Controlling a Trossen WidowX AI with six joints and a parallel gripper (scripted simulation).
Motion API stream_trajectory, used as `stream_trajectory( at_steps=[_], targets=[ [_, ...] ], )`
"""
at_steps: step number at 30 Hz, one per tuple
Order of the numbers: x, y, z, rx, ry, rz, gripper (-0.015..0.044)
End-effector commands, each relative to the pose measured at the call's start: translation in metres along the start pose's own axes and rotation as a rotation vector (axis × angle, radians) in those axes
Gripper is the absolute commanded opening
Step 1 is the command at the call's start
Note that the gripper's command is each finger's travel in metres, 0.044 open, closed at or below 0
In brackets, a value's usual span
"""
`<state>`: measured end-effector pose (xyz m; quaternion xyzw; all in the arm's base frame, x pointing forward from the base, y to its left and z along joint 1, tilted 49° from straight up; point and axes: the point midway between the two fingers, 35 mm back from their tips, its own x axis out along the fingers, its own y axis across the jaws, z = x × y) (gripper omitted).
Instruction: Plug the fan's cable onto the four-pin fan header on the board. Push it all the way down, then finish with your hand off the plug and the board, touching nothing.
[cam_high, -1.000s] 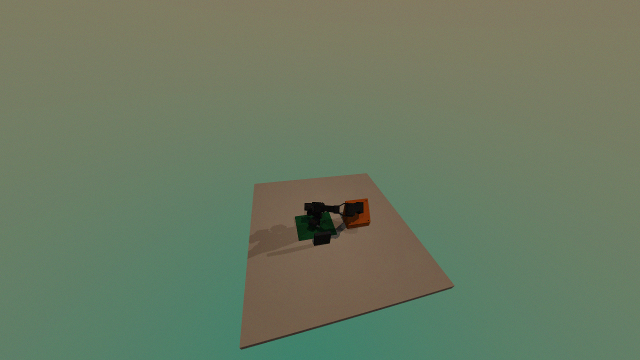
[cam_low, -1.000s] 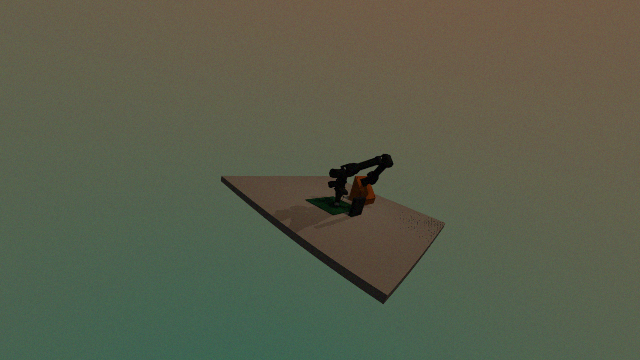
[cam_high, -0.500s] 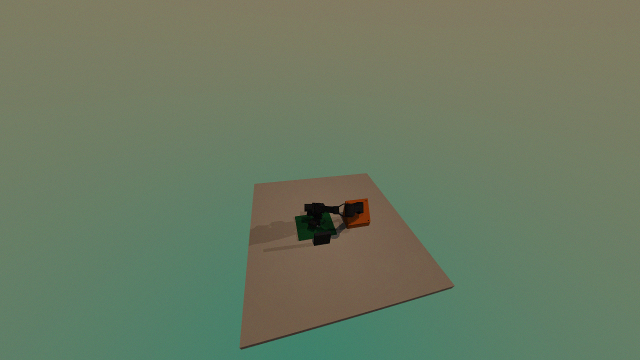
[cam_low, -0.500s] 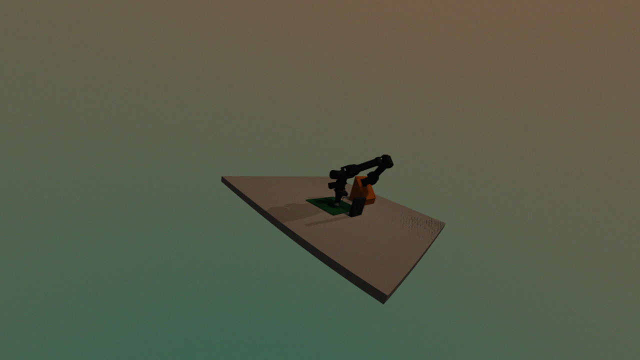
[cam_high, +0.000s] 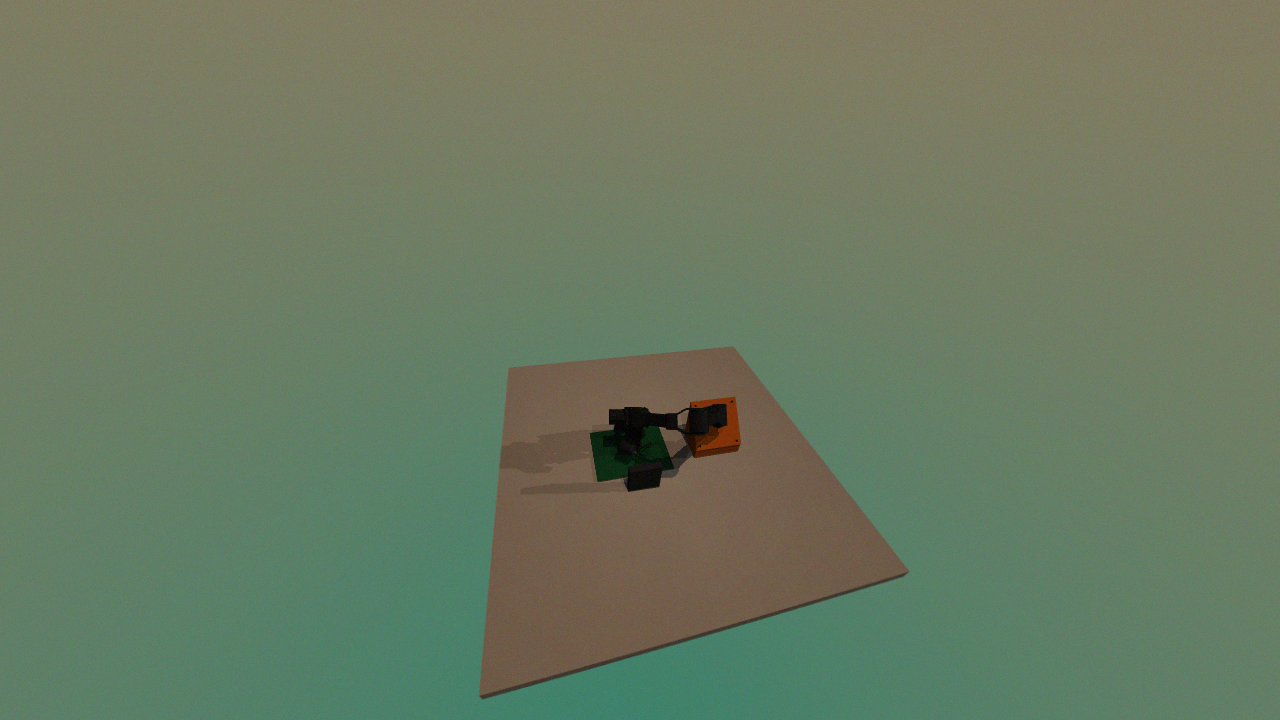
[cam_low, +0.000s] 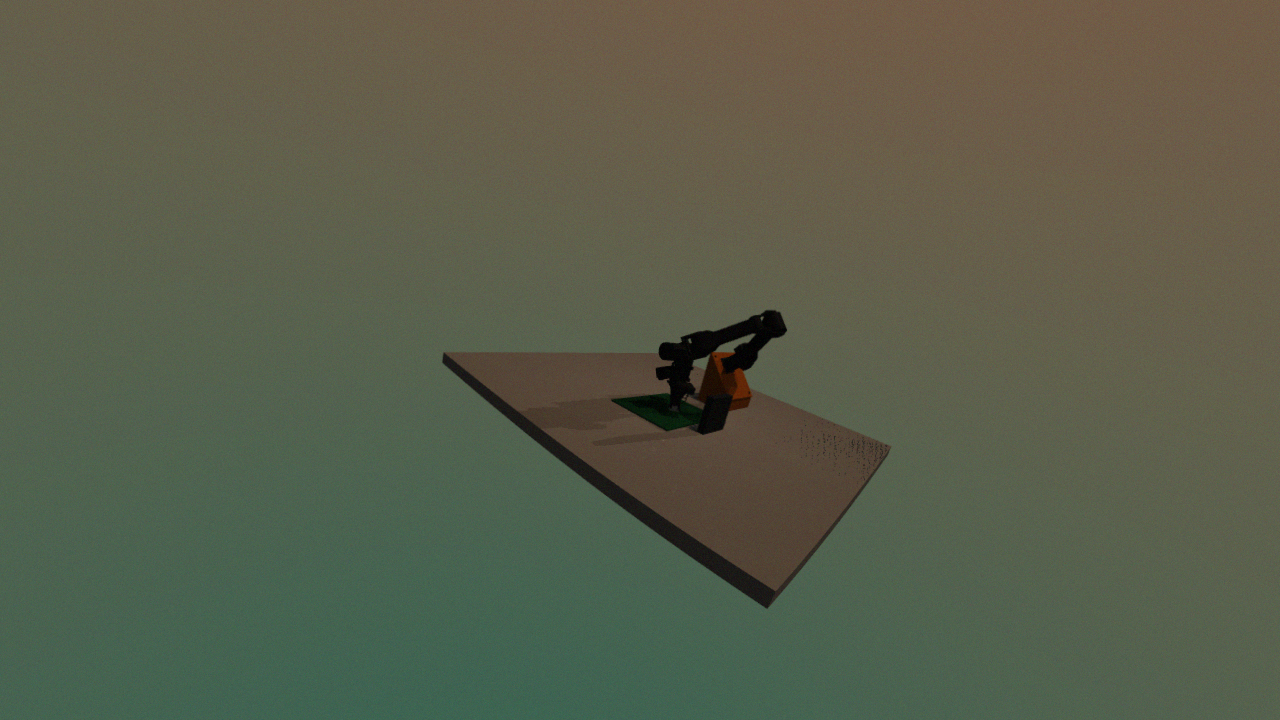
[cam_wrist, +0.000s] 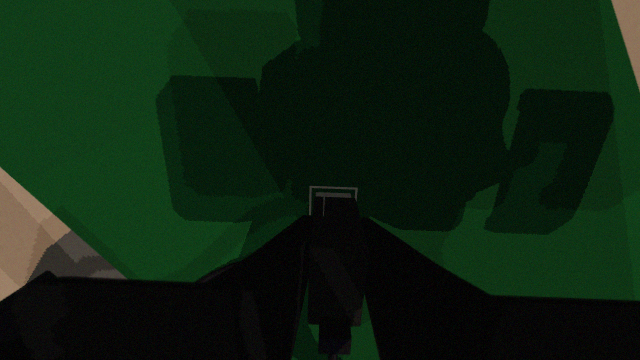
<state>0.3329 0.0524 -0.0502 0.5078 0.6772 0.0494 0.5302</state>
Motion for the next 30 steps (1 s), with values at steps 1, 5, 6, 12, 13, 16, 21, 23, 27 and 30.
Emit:
stream_trajectory(
  at_steps=[1, 5, 6, 12, 13, 16, 21, 23, 27, 30],
  targets=[
    [0.000, 0.000, 0.000, -0.001, 0.000, 0.000, 0.0053],
    [0.000, 0.000, 0.000, -0.001, 0.000, 0.000, 0.0157],
    [0.000, 0.000, 0.000, -0.001, 0.000, 0.000, 0.0184],
    [-0.003, 0.000, 0.000, 0.000, 0.000, 0.000, 0.0260],
    [-0.012, 0.000, 0.001, 0.000, 0.000, -0.001, 0.0260],
    [-0.052, 0.000, 0.001, 0.003, 0.004, 0.001, 0.0260],
    [-0.055, 0.000, 0.001, 0.003, 0.004, 0.001, 0.0260],
    [-0.056, 0.000, 0.008, 0.002, 0.004, 0.001, 0.0260],
    [-0.058, 0.000, 0.048, 0.001, 0.002, 0.001, 0.0260],
    [-0.058, -0.003, 0.078, 0.000, 0.001, 0.001, 0.0260]
  ],
)
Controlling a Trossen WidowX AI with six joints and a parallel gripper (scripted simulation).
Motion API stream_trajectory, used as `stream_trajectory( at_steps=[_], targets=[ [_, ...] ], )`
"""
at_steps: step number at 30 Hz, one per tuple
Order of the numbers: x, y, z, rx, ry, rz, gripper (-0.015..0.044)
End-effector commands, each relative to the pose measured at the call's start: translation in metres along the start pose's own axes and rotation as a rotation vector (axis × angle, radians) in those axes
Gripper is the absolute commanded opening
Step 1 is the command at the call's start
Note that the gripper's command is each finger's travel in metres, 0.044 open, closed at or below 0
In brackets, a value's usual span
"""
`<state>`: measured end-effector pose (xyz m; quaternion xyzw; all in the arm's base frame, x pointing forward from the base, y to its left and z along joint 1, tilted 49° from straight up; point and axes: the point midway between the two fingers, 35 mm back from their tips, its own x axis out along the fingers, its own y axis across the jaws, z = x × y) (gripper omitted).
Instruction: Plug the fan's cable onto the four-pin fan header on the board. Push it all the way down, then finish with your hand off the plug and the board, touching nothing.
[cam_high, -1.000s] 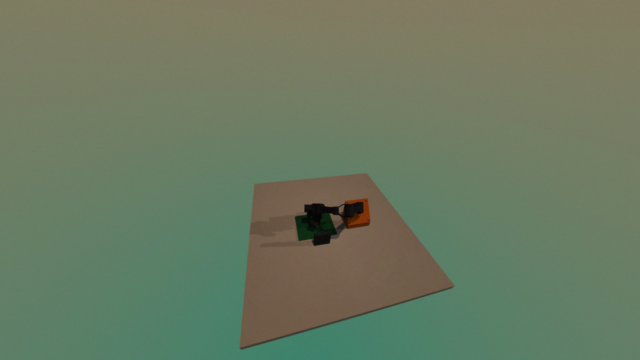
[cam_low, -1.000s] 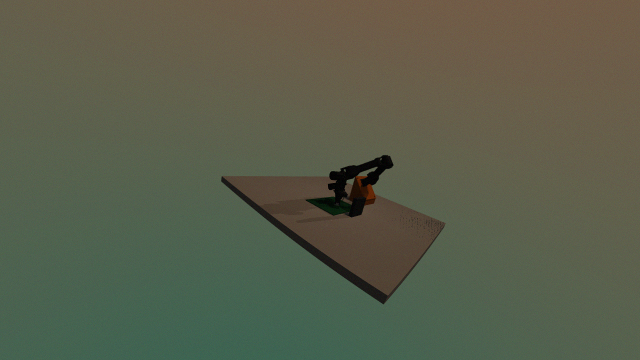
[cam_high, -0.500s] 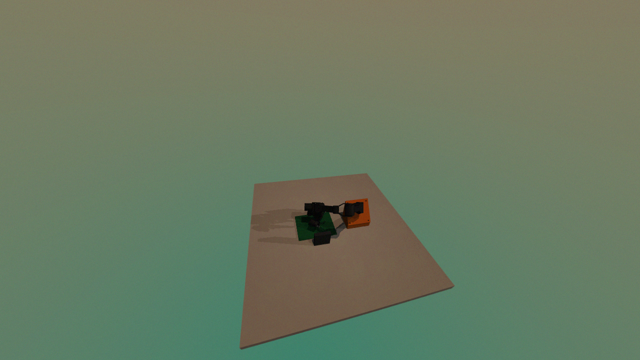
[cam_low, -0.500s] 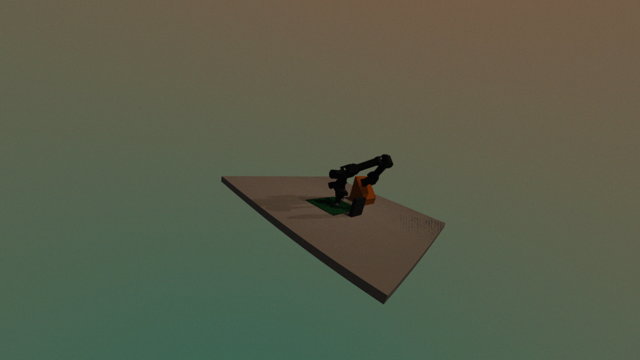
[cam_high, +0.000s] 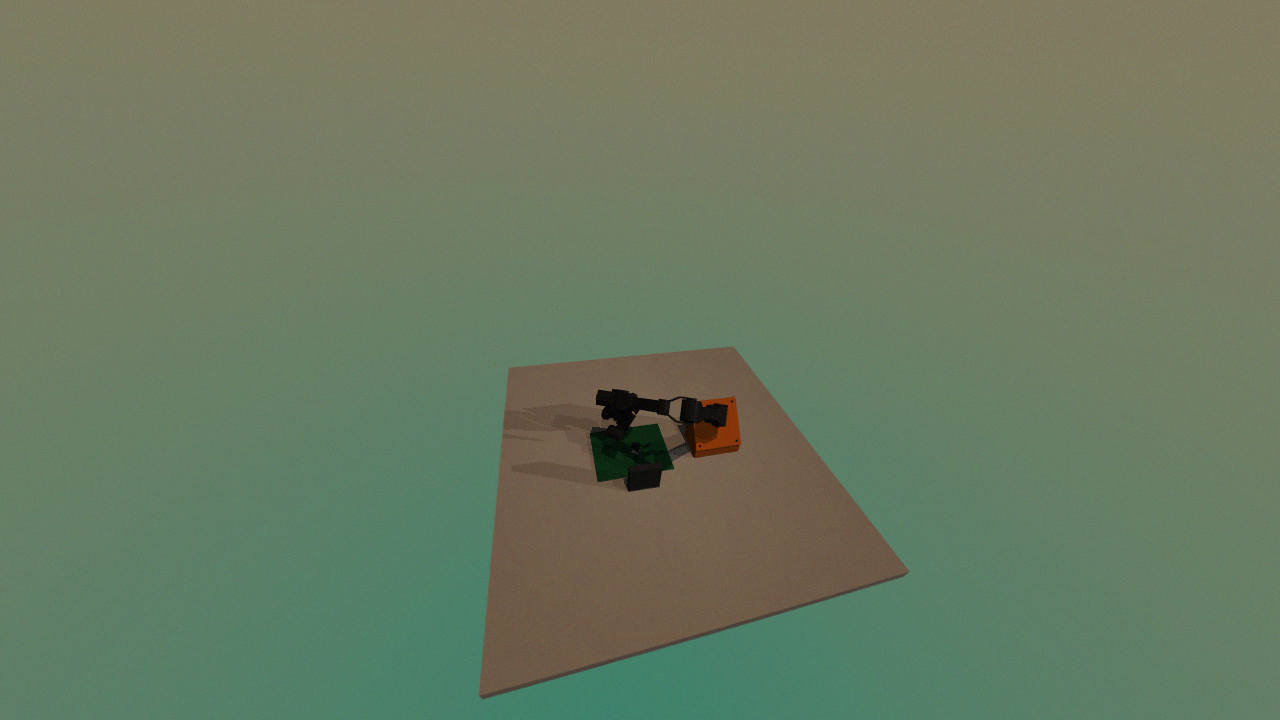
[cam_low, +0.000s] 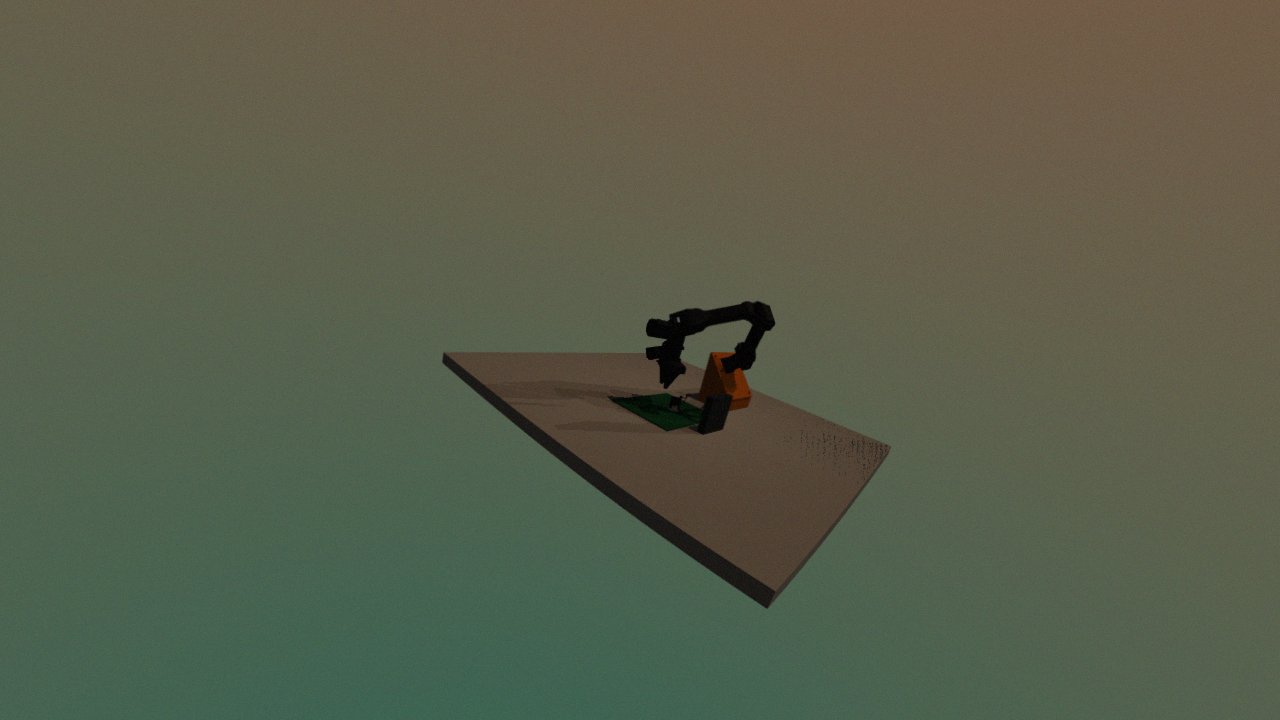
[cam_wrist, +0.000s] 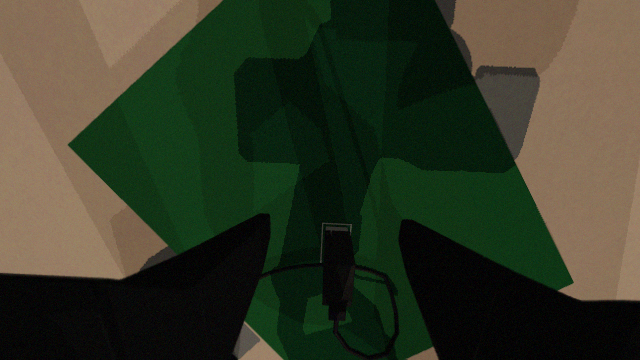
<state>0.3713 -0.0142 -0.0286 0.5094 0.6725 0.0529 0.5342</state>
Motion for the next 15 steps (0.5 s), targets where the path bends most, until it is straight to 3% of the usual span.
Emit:
stream_trajectory(
  at_steps=[1, 5, 15],
  targets=[
    [0.003, -0.011, 0.036, 0.008, 0.007, -0.010, 0.0260],
    [0.005, -0.020, 0.067, 0.006, 0.007, -0.009, 0.0260],
    [0.005, -0.020, 0.068, 0.006, 0.007, -0.009, 0.0260]
  ],
)
